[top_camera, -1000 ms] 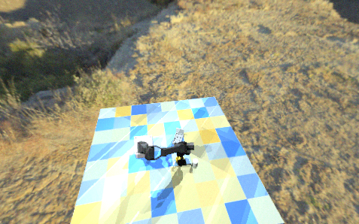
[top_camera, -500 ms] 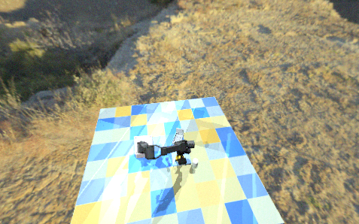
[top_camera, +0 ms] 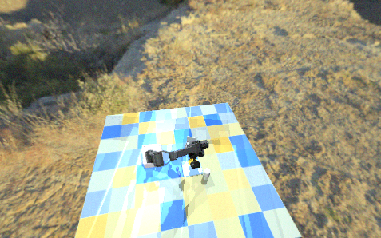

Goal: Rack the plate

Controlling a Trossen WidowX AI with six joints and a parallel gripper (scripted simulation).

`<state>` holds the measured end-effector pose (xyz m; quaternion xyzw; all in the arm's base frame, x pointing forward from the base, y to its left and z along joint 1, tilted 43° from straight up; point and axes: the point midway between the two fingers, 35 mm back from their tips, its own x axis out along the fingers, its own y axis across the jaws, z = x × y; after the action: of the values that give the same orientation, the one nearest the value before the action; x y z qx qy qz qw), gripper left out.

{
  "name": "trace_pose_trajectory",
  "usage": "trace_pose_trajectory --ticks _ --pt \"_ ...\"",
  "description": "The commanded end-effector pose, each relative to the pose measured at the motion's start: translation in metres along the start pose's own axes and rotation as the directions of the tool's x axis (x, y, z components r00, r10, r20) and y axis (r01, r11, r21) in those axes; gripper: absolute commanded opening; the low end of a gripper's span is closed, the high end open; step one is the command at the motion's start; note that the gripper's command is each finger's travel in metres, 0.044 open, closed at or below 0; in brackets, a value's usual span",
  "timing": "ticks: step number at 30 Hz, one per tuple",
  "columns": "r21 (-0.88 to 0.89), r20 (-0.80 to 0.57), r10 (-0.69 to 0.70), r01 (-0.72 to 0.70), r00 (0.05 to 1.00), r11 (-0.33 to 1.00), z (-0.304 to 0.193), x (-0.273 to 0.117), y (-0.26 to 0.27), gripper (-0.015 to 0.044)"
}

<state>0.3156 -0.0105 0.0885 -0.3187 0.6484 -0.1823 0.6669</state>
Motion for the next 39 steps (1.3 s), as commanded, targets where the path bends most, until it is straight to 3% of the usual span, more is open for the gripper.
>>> trace_pose_trajectory --ticks 1,19,33,39 --pt "0.005 0.004 0.004 -0.004 1.000 1.000 0.003 -0.019 0.001 0.0000" --pt "0.005 0.001 -0.016 0.016 1.000 1.000 0.001 -0.085 0.004 0.0000" --pt "0.425 0.000 -0.008 0.007 1.000 0.905 -0.025 -0.083 0.125 0.0000" --pt "0.445 0.000 -0.010 0.009 1.000 0.896 -0.028 -0.083 0.130 0.0000"
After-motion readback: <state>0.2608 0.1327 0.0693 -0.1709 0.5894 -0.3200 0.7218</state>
